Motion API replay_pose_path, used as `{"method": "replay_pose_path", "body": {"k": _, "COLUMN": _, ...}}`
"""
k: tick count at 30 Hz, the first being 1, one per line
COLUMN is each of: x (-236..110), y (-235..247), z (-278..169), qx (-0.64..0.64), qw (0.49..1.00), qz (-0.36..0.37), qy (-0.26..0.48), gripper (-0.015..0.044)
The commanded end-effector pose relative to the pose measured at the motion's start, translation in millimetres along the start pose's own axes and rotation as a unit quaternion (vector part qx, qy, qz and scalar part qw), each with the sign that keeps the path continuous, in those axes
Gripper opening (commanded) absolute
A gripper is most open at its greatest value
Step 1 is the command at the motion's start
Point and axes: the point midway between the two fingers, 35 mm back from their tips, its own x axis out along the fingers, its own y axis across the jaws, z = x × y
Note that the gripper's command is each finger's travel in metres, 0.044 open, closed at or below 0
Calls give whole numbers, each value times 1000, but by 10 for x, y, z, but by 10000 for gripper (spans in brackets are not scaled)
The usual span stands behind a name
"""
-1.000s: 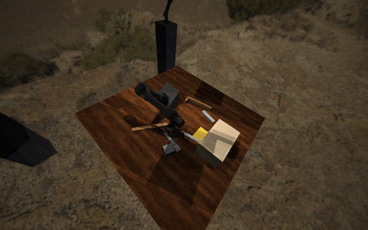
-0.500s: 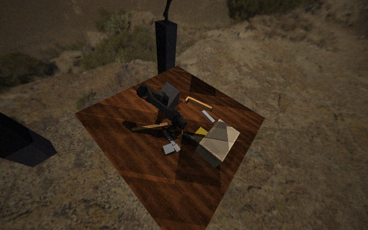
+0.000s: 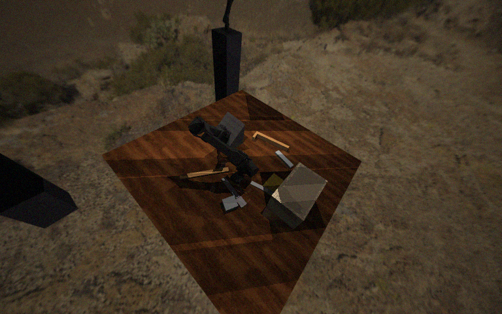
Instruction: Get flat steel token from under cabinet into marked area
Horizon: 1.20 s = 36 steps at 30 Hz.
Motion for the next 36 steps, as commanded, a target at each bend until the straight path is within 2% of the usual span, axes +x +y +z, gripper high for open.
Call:
{"method": "replay_pose_path", "body": {"k": 1, "x": 0, "y": -8, "z": 75, "qx": 2, "qw": 1000, "qz": -1, "qy": 0, "gripper": 0}}
{"method": "replay_pose_path", "body": {"k": 36, "x": -9, "y": -18, "z": 476, "qx": 3, "qw": 1000, "qz": -1, "qy": -1, "gripper": 0}}
